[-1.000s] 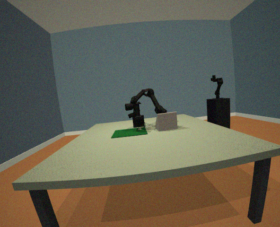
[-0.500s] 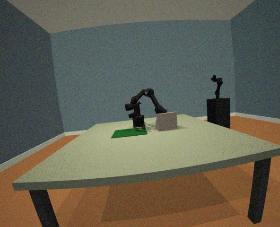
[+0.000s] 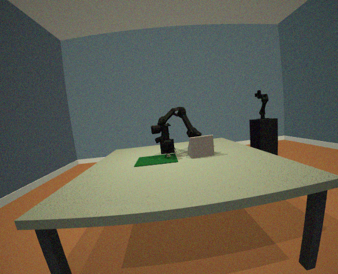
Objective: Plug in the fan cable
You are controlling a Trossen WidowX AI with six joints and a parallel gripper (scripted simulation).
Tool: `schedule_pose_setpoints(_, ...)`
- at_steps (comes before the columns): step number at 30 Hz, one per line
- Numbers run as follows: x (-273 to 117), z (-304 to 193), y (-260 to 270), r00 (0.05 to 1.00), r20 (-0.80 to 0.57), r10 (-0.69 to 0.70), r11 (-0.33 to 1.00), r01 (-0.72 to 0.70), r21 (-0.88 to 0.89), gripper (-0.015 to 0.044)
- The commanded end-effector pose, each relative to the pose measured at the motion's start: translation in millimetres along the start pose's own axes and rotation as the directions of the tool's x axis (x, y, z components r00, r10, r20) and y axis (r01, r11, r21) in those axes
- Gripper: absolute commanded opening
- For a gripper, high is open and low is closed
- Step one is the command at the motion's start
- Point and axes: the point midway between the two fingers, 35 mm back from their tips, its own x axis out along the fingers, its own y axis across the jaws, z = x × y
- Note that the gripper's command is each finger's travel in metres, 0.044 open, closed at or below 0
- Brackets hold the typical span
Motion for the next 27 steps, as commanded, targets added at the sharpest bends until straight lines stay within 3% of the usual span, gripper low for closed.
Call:
schedule_pose_setpoints(1, 1.5, -1.0, -0.3, 1.0, -0.001, -0.004, 1.0, 0.004, -0.004, 0.0)
schedule_pose_setpoints(27, 4.6, -1.4, 0.0, 1.0, -0.001, -0.004, 1.0, 0.004, -0.006, 0.0)
